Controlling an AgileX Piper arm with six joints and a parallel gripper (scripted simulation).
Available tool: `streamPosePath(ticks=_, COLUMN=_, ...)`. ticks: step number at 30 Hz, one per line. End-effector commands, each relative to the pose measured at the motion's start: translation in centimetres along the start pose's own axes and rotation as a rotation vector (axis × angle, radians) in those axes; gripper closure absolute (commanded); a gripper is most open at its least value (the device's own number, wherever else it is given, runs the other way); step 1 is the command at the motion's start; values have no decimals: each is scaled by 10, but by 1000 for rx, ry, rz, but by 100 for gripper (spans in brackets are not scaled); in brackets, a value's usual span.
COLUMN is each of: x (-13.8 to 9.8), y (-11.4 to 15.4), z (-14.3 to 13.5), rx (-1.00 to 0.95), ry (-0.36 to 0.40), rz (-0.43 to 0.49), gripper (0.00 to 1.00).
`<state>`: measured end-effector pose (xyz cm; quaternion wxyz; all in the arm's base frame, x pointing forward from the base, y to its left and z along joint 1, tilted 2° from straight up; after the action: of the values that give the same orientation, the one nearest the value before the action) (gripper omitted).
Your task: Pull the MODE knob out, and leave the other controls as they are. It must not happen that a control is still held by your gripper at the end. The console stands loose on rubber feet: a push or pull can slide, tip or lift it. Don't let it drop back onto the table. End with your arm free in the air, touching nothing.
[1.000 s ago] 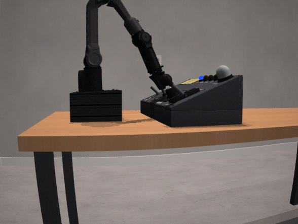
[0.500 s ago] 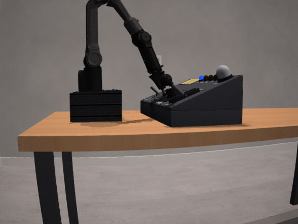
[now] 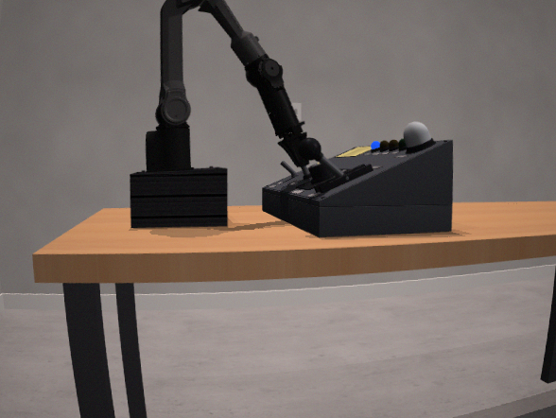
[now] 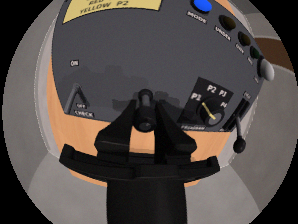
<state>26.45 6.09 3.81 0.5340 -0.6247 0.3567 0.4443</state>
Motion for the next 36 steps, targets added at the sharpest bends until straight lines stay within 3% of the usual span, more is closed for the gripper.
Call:
streamPosePath(ticks=1, x=-1, y=0, z=0, rx=0, ry=0, rz=-1, gripper=100)
streamPosePath(ticks=15, x=-1, y=0, z=0, rx=0, ry=0, rz=-1, gripper=100)
streamPosePath(ticks=16, x=-1, y=0, z=0, rx=0, ry=0, rz=-1, gripper=6)
streamPosePath(ticks=36, x=-1, y=0, z=0, rx=0, ry=0, rz=-1, gripper=6)
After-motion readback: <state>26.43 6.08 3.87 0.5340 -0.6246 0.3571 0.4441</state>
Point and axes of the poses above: the point where the finger pads meet when closed, its own x axis out along the fingers, its own z axis across the jaws, y = z × x, the point moved 4 cm from there along -x, back along the fingers, and after that the axes turned 4 degrees about -x, right-handed, at the moved point
